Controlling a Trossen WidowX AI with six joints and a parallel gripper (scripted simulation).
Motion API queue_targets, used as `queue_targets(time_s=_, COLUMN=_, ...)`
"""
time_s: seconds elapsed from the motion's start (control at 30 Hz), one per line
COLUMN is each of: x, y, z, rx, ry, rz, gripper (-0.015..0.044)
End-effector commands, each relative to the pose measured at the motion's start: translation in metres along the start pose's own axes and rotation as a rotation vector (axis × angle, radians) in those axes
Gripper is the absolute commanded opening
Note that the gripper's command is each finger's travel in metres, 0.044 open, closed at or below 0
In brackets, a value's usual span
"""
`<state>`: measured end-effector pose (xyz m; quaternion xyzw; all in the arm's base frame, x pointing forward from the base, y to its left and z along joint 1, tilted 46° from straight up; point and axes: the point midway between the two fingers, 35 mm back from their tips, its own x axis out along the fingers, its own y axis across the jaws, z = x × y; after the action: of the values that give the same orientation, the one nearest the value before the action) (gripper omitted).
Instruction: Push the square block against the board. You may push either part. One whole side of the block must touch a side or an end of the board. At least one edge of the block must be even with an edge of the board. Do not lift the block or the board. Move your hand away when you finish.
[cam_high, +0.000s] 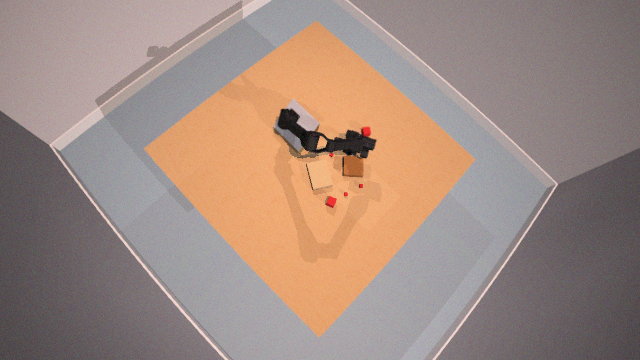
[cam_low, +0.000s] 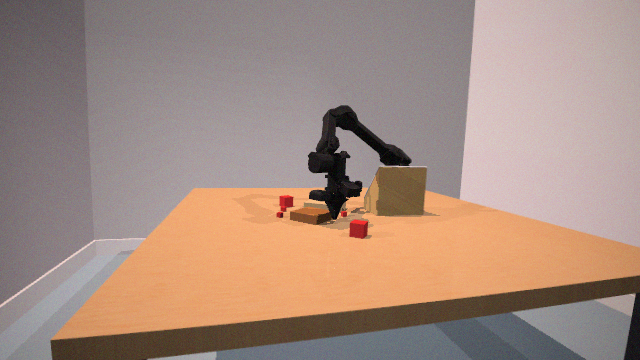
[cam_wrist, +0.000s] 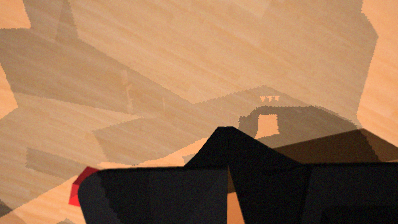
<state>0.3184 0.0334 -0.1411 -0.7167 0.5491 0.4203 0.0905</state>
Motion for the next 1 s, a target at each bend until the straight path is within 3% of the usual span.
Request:
queue_targets(time_s=0.0, x=0.000, y=0.000, z=0.007, rx=-0.001, ry=0.000, rz=0.001, gripper=0.0000)
queue_targets(time_s=0.67, x=0.001, y=0.000, z=0.040, rx=0.001, ry=0.003, rz=0.004, gripper=0.0000)
queue_targets(time_s=0.83, x=-0.051, y=-0.001, z=0.035, rx=0.000, ry=0.001, rz=0.003, gripper=0.0000)
queue_targets(time_s=0.97, x=-0.054, y=0.000, z=0.036, rx=0.001, ry=0.001, rz=0.003, gripper=0.0000)
